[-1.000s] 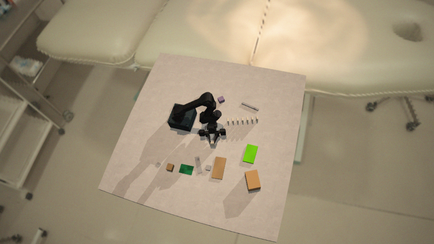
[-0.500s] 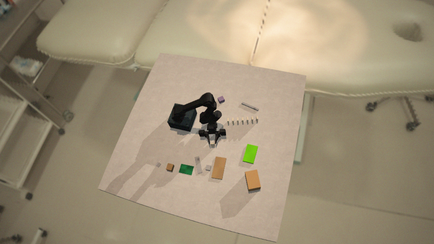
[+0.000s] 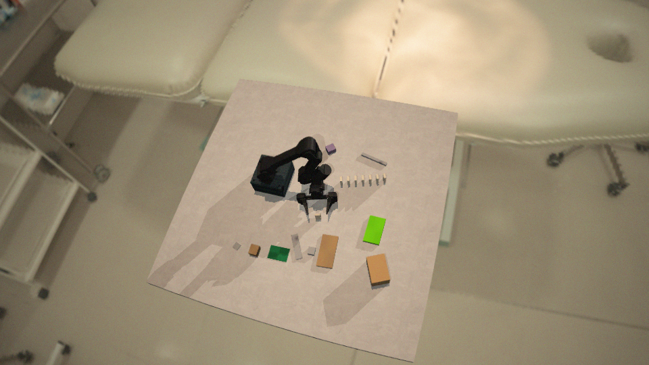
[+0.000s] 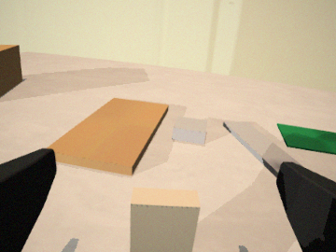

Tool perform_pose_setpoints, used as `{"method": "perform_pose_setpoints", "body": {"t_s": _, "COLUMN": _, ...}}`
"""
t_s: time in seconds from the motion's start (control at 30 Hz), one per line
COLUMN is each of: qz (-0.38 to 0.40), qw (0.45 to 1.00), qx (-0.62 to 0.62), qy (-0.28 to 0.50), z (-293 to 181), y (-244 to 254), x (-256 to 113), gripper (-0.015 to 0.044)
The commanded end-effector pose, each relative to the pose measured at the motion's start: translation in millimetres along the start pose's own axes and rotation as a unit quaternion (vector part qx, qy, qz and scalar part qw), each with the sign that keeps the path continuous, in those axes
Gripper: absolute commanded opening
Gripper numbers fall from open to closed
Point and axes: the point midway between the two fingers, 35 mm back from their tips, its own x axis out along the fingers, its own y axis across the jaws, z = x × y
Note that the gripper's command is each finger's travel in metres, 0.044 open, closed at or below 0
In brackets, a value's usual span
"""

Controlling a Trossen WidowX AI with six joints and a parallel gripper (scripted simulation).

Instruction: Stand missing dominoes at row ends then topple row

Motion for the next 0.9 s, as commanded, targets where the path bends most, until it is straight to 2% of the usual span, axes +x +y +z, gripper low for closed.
{"method": "perform_pose_setpoints", "body": {"t_s": 0.0, "qz": 0.000, "qw": 1.000, "qx": 0.006, "qy": 0.000, "z": 33, "y": 2, "x": 0, "gripper": 0.0440}}
{"method": "perform_pose_setpoints", "body": {"t_s": 0.2, "qz": 0.001, "qw": 1.000, "qx": 0.006, "qy": 0.001, "z": 38, "y": 2, "x": 0, "gripper": 0.0440}}
{"method": "perform_pose_setpoints", "body": {"t_s": 0.37, "qz": 0.021, "qw": 0.999, "qx": -0.003, "qy": 0.045, "z": 41, "y": 33, "x": 28, "gripper": 0.0440}}
{"method": "perform_pose_setpoints", "body": {"t_s": 0.5, "qz": 0.063, "qw": 0.988, "qx": -0.044, "qy": 0.134, "z": 29, "y": 61, "x": 52, "gripper": 0.0440}}
{"method": "perform_pose_setpoints", "body": {"t_s": 0.67, "qz": 0.089, "qw": 0.952, "qx": -0.074, "qy": 0.283, "z": 18, "y": 72, "x": 73, "gripper": 0.0440}}
{"method": "perform_pose_setpoints", "body": {"t_s": 0.87, "qz": 0.106, "qw": 0.921, "qx": -0.033, "qy": 0.373, "z": 30, "y": 81, "x": 85, "gripper": 0.0440}}
